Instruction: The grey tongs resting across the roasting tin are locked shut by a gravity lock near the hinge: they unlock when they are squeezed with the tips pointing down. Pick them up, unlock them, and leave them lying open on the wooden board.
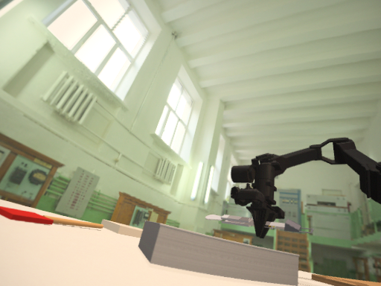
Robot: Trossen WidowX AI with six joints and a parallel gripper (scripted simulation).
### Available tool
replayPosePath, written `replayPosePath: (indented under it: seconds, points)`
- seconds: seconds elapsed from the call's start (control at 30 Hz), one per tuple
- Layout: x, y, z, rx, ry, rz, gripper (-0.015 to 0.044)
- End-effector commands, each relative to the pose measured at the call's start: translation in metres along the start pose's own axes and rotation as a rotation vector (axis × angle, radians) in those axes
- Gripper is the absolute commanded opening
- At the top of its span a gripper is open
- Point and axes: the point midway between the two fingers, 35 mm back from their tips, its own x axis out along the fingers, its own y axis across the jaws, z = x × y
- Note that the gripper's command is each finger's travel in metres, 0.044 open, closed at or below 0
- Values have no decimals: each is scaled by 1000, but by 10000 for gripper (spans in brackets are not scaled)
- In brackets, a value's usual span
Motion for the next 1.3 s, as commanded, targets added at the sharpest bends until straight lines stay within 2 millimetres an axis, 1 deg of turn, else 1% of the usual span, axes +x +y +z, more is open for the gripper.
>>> replayPosePath:
  seconds: [0.0,0.3,0.63,0.73,0.97,1.27]
  points:
    - [1,-22,-4,-66,-3,1,-150]
    - [1,-70,-17,-198,-13,-17,-150]
    - [-2,-120,-39,-354,-13,-62,-150]
    - [-3,-127,-43,-376,-12,-70,-150]
    - [0,-131,-47,-391,-4,-59,-150]
    - [12,-154,-66,-451,22,-6,-150]
